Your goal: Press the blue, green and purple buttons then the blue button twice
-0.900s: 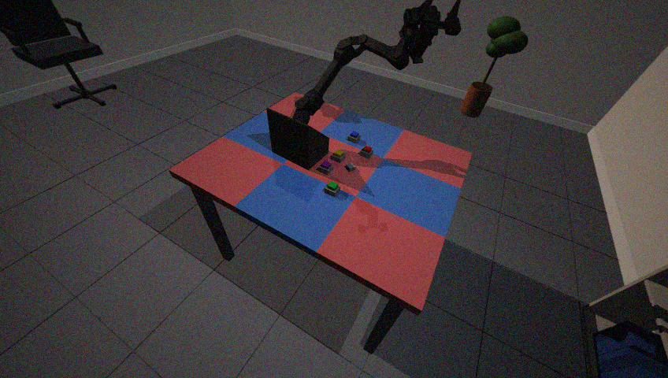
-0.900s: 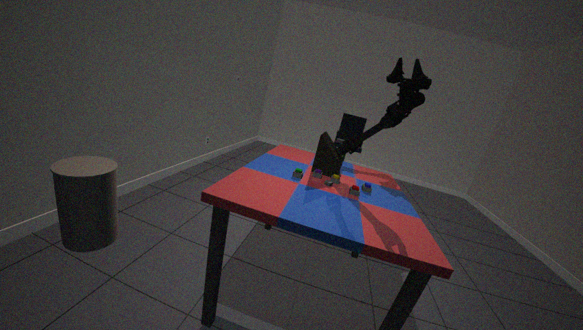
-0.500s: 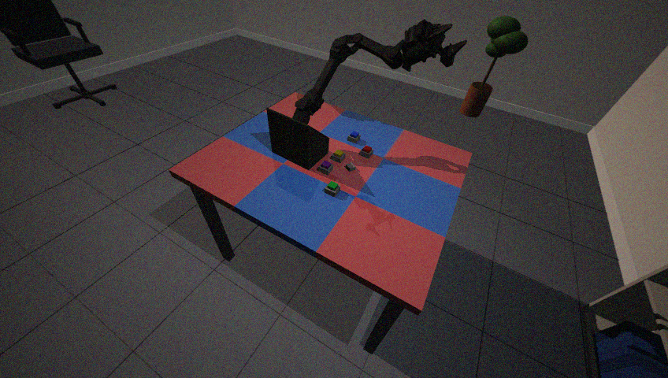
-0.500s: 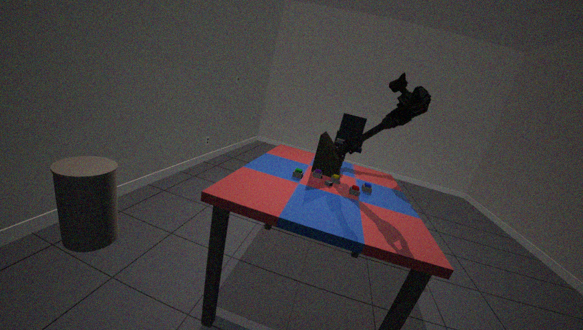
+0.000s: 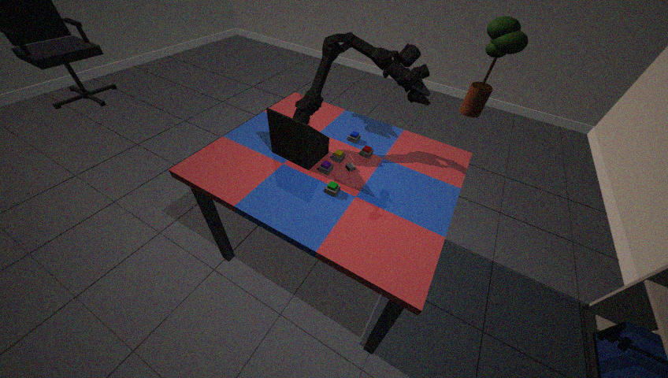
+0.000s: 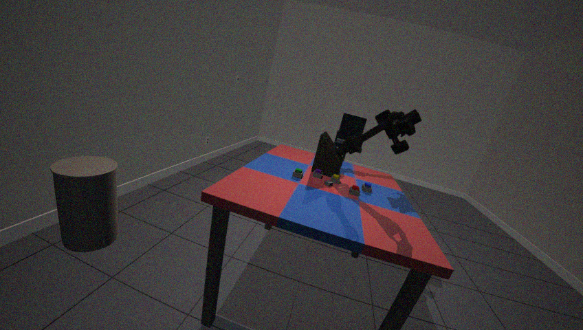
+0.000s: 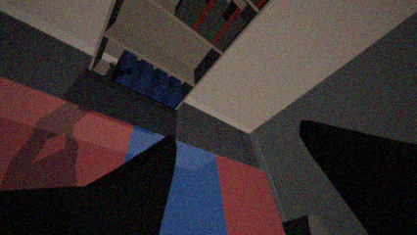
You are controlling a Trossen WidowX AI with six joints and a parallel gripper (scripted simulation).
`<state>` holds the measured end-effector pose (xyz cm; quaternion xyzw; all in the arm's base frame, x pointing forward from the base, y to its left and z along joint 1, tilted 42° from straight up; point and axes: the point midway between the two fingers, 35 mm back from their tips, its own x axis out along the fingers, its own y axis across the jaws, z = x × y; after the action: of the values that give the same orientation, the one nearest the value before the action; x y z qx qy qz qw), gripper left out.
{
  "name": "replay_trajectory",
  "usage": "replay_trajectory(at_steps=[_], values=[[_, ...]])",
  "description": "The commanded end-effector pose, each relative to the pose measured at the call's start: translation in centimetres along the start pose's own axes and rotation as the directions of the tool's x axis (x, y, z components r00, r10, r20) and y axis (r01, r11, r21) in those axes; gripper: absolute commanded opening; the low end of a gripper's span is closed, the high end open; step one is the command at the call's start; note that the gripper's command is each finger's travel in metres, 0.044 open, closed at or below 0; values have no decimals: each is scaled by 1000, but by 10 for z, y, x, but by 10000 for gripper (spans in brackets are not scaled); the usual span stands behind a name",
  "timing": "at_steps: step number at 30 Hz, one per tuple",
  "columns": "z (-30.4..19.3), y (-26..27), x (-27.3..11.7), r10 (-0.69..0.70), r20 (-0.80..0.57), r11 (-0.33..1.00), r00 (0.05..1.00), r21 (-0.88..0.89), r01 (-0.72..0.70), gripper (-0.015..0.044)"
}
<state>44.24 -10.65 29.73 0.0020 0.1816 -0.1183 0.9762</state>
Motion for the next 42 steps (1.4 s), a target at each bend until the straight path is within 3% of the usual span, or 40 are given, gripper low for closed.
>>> replay_trajectory(at_steps=[1, 5, 10, 18, 28, 42], values=[[-64, 43, -26, 214, -240, 977, 947, 74, -202, 400], [-107, 72, -57, 358, -399, 934, 845, 172, -314, 400], [-154, 103, -108, 516, -556, 856, 651, 340, -389, 400], [-205, 137, -206, 702, -661, 711, 265, 628, -318, 400], [-206, 137, -208, 705, -661, 708, 258, 632, -315, 400], [-246, 181, -192, 707, -658, 706, 258, 634, -316, 32]])
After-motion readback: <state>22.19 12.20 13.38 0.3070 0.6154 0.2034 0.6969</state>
